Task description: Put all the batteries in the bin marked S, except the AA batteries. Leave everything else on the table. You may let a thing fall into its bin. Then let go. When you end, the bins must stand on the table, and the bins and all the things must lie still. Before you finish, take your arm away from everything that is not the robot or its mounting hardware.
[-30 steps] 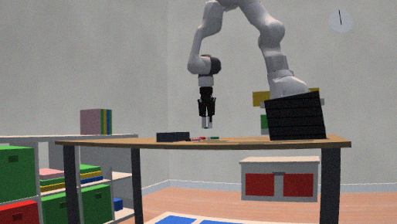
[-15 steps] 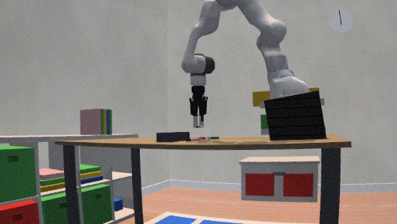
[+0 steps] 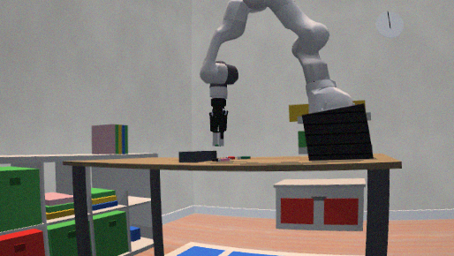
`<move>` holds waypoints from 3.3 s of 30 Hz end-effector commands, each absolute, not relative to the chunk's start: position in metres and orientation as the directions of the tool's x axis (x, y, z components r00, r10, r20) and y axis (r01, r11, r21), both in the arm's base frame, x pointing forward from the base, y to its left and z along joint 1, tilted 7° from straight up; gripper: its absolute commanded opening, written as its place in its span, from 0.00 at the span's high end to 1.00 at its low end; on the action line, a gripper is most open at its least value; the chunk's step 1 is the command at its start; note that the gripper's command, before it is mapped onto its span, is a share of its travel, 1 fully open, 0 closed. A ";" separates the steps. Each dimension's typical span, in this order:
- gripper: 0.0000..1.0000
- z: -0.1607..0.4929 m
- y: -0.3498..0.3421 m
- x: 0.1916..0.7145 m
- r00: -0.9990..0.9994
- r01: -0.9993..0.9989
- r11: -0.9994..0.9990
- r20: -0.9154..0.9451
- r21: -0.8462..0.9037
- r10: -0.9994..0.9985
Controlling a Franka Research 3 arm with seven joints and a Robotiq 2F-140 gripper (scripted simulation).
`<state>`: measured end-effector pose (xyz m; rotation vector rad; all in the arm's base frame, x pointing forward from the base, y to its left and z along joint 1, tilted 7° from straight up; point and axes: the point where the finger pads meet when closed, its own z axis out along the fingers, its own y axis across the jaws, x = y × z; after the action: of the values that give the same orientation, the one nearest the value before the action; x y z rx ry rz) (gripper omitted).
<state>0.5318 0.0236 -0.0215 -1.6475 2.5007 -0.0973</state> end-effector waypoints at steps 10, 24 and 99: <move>0.75 -0.017 0.058 0.574 -0.607 -0.775 0.620 -0.130 -0.122 -0.784; 0.75 -0.017 0.058 0.573 -0.760 -0.624 0.775 -0.153 -0.096 -0.631; 0.75 -0.017 0.057 0.575 -0.972 -0.199 0.980 -0.128 -0.007 -0.198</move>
<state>0.5741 0.0581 -0.0170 -0.3100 2.9968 0.0080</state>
